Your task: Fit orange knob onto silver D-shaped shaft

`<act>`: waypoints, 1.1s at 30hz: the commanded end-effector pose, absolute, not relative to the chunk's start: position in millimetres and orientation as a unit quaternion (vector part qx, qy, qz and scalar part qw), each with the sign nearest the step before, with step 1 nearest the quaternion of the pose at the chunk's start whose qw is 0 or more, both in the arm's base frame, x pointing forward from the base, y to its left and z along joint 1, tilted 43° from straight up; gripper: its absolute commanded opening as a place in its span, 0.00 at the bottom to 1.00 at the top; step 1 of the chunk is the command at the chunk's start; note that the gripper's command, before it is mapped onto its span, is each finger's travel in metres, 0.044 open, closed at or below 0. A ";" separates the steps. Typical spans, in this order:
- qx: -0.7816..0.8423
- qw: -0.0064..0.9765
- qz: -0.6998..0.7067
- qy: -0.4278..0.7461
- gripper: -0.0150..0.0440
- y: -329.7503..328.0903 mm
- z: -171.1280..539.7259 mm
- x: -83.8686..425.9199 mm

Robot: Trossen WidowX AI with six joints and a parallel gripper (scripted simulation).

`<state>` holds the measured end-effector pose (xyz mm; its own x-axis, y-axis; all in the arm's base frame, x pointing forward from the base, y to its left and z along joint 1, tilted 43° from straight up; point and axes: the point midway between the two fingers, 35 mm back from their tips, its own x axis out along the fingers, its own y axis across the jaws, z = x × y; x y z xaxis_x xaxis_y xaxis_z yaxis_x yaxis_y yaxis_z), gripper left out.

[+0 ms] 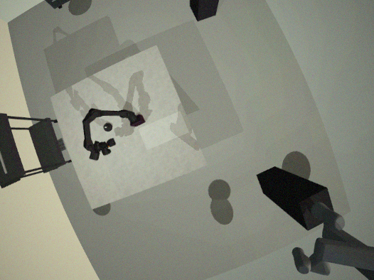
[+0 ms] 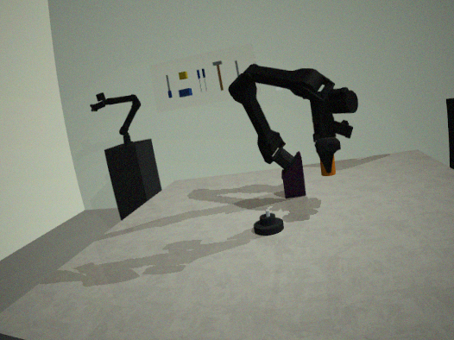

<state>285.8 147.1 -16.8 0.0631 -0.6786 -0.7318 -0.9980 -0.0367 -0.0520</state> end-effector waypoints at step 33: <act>-0.664 0.308 0.278 0.622 0.25 61.0 36.3 318.2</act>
